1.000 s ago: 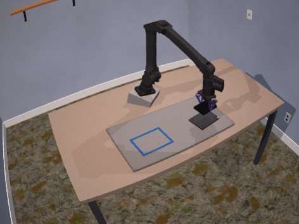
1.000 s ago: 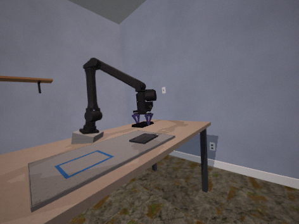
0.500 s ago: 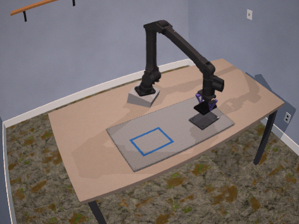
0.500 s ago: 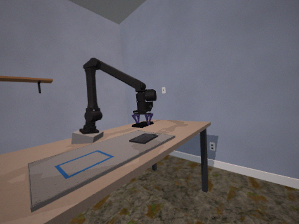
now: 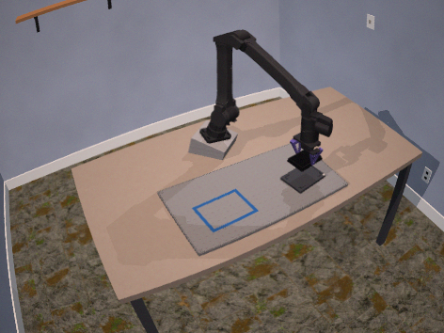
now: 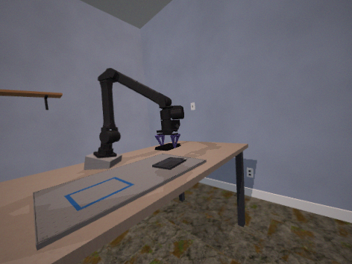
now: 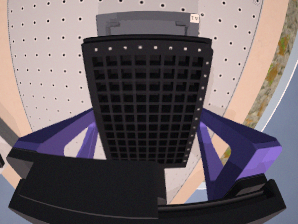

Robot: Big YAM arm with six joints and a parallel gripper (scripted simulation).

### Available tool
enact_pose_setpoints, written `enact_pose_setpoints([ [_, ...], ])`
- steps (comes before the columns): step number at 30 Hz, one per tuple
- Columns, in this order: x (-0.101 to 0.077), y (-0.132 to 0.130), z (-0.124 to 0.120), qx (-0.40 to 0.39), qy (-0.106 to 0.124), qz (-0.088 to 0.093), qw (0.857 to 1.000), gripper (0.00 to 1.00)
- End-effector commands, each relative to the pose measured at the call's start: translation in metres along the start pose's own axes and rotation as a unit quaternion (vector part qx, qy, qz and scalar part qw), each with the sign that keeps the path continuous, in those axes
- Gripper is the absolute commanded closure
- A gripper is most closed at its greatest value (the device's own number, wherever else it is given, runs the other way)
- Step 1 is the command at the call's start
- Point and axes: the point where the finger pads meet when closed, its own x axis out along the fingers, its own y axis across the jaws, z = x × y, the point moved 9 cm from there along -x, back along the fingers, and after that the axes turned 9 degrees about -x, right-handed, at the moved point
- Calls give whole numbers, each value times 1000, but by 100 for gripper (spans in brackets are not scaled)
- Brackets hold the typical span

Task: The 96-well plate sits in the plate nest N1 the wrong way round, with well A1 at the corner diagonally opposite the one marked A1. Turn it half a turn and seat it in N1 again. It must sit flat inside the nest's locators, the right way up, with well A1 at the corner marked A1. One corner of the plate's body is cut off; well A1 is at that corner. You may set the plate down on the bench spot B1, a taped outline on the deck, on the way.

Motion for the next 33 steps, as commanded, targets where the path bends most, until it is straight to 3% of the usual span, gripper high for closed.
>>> enact_pose_setpoints([
  [1, 6, -4, 3, -13, -1, -4, 1000, 100],
  [4, 5, -12, 5, -14, -2, -15, 1000, 100],
  [6, 15, -4, 3, -10, -1, -4, 1000, 100],
  [10, 15, -13, 6, -10, -2, -15, 1000, 100],
  [14, 23, -5, 4, -9, -1, -7, 1000, 100],
  [15, 6, -23, 6, -7, -4, -35, 999, 100],
  [19, 33, -5, 4, -5, -1, -4, 1000, 100],
  [23, 34, -13, 5, -4, -2, -14, 1000, 100],
  [27, 46, -7, 4, -2, -1, -5, 1000, 100],
  [31, 44, -14, 6, -4, -2, -14, 1000, 100],
  [32, 35, -11, 4, -3, -3, -27, 1000, 100],
  [33, 45, -7, 3, -2, -2, -14, 1000, 100],
])
